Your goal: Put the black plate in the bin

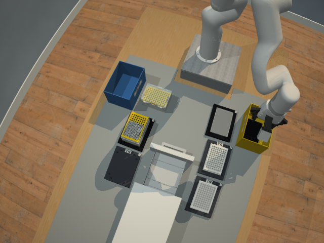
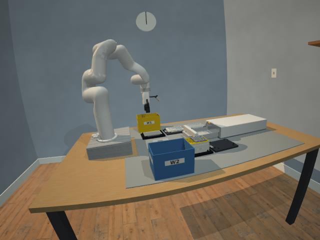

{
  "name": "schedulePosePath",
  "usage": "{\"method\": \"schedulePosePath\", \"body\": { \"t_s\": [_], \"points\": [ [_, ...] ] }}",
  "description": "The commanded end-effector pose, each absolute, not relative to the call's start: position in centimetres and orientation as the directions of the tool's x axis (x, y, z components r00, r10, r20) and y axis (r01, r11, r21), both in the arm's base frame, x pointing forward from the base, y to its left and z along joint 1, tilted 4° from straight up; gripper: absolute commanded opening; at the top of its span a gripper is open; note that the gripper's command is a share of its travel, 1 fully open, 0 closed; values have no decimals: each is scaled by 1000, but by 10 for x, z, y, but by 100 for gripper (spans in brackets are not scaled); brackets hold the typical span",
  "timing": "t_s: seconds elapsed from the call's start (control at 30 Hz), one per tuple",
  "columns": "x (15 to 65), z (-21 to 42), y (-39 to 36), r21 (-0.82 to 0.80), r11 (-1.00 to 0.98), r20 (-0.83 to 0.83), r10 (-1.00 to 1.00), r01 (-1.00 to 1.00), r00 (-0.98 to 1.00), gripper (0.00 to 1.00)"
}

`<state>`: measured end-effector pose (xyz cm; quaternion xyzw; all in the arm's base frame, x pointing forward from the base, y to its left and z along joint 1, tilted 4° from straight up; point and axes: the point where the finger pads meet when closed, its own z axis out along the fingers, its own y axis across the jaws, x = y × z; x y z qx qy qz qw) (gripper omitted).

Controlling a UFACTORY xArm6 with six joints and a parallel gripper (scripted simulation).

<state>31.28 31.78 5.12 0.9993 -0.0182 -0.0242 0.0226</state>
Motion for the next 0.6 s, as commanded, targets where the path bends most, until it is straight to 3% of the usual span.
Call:
{"method": "schedulePosePath", "body": {
  "t_s": [0.0,0.57],
  "points": [
    [314,53,319,43,-998,-44,-37,-35,998,100],
    [326,63,288,43,-998,-44,-37,-35,998,100]
  ]
}}
